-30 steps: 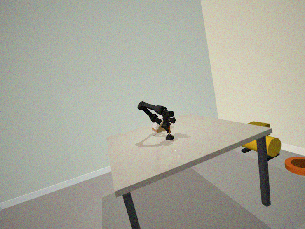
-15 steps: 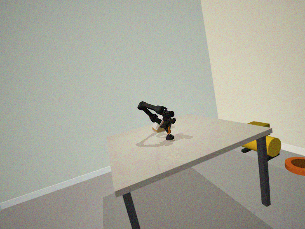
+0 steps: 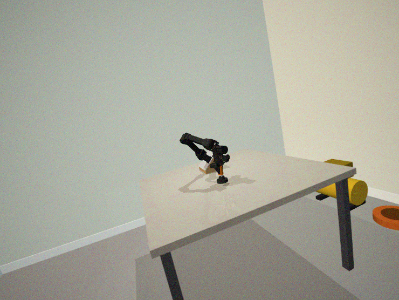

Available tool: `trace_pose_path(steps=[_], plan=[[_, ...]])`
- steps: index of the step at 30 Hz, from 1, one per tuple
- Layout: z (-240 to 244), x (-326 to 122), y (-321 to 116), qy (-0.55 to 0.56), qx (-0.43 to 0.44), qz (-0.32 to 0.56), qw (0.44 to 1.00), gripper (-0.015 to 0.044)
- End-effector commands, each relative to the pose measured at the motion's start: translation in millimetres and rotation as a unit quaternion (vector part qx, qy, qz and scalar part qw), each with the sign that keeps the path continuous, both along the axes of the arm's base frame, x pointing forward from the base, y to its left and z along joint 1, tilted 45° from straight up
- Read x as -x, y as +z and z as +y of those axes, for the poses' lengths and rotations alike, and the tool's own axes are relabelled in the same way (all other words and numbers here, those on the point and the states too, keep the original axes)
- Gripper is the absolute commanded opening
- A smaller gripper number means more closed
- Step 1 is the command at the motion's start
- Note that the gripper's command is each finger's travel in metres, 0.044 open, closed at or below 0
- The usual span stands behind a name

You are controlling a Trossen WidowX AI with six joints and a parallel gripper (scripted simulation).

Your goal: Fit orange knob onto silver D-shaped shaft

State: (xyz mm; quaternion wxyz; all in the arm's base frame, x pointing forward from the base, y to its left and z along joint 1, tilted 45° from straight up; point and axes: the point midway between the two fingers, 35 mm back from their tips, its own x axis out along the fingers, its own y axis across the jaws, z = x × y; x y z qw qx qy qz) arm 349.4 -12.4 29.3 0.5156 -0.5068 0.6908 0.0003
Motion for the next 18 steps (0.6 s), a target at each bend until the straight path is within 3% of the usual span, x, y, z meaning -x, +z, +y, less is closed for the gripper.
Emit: trace_pose_path(steps=[1,18], plan=[[-0.2,-0.2,-0.1,0.001,0.001,0.0,1.0,0.0],[-0.5,-0.2,-0.3,0.01,0.001,0.009,1.0,0.0]])
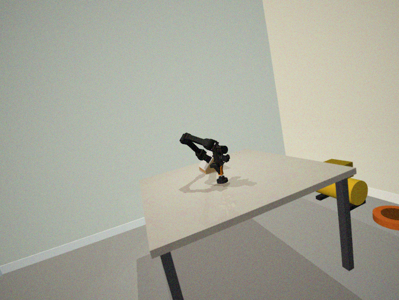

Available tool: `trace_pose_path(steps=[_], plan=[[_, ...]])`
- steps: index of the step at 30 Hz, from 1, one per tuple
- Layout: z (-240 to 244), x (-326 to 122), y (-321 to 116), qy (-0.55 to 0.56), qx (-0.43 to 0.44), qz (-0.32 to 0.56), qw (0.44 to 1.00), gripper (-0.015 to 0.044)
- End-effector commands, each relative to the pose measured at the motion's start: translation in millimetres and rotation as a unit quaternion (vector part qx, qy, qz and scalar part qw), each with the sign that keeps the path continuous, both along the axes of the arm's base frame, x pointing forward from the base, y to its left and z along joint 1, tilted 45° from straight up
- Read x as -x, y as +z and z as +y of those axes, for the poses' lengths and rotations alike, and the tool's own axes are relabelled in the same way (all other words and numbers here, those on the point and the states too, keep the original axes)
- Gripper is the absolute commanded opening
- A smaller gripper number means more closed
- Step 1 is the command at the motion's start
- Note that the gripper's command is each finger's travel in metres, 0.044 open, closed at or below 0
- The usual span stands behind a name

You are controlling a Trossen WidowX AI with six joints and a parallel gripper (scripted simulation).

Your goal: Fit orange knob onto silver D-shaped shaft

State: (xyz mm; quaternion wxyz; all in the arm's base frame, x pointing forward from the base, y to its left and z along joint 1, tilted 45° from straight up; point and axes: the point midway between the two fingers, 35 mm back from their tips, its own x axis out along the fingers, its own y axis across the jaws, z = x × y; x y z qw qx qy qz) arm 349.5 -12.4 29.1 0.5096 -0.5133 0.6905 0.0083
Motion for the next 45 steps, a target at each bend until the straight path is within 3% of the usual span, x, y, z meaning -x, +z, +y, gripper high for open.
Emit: trace_pose_path(steps=[1,45], plan=[[-0.4,-0.2,-0.2,0.001,0.0,0.001,1.0,0.0],[0.7,0.2,0.0,-0.026,-0.001,-0.026,0.999,0.0]])
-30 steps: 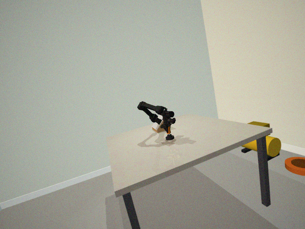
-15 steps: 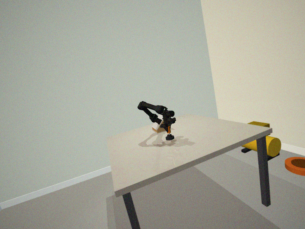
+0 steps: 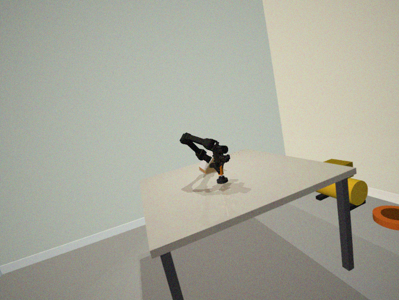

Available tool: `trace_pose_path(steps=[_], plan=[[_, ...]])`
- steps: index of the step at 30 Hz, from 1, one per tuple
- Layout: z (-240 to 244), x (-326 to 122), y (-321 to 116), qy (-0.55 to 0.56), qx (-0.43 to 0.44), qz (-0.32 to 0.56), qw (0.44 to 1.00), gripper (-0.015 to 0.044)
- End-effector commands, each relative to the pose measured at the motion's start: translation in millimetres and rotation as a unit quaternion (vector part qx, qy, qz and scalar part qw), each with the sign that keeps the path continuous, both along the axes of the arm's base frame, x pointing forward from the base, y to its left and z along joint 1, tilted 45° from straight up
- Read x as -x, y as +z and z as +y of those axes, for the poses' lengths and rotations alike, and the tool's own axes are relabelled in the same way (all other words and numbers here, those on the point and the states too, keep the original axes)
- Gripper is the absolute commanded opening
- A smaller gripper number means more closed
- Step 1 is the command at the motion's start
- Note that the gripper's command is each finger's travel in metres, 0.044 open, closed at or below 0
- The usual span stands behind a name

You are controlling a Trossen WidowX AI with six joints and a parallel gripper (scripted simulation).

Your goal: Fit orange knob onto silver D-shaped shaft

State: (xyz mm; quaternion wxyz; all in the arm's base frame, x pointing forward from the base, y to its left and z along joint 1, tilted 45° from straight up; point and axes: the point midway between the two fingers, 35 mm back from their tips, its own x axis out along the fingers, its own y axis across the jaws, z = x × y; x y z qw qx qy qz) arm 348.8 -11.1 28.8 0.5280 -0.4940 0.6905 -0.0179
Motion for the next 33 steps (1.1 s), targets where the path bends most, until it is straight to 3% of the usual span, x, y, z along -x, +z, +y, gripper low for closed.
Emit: trace_pose_path(steps=[1,33], plan=[[-0.5,-0.5,0.2,0.0,0.0,0.0,1.0,0.0],[0.5,-0.1,0.1,-0.018,-0.001,-0.019,1.0,0.0]])
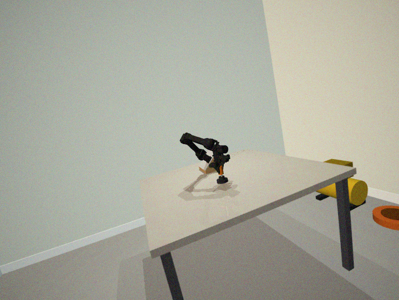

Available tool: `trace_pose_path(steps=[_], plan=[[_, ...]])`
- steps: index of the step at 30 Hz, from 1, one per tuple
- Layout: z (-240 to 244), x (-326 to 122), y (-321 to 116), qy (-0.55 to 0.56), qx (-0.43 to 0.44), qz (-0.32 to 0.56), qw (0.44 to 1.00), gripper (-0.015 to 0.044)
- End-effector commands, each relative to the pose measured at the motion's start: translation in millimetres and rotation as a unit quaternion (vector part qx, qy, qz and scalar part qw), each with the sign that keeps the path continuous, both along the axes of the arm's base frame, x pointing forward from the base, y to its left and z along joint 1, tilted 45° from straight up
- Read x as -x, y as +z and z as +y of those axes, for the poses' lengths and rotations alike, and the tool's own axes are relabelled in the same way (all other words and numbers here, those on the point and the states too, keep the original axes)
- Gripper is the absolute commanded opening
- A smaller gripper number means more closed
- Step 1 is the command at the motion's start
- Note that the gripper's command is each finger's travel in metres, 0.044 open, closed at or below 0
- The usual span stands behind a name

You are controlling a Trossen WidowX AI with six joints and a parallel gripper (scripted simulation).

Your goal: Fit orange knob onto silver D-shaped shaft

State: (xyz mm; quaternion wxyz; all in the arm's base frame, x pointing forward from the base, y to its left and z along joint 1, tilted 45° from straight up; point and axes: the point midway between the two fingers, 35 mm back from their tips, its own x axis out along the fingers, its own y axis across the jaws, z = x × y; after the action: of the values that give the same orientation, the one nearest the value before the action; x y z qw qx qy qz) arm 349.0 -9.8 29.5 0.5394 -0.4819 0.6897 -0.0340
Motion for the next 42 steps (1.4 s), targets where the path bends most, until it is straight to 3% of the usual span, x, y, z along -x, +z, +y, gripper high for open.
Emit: trace_pose_path(steps=[1,42], plan=[[-1.1,0.0,-0.6,-0.002,-0.001,-0.002,1.0,0.0],[-2.7,-1.1,-1.1,0.016,0.001,0.015,1.0,0.0]])
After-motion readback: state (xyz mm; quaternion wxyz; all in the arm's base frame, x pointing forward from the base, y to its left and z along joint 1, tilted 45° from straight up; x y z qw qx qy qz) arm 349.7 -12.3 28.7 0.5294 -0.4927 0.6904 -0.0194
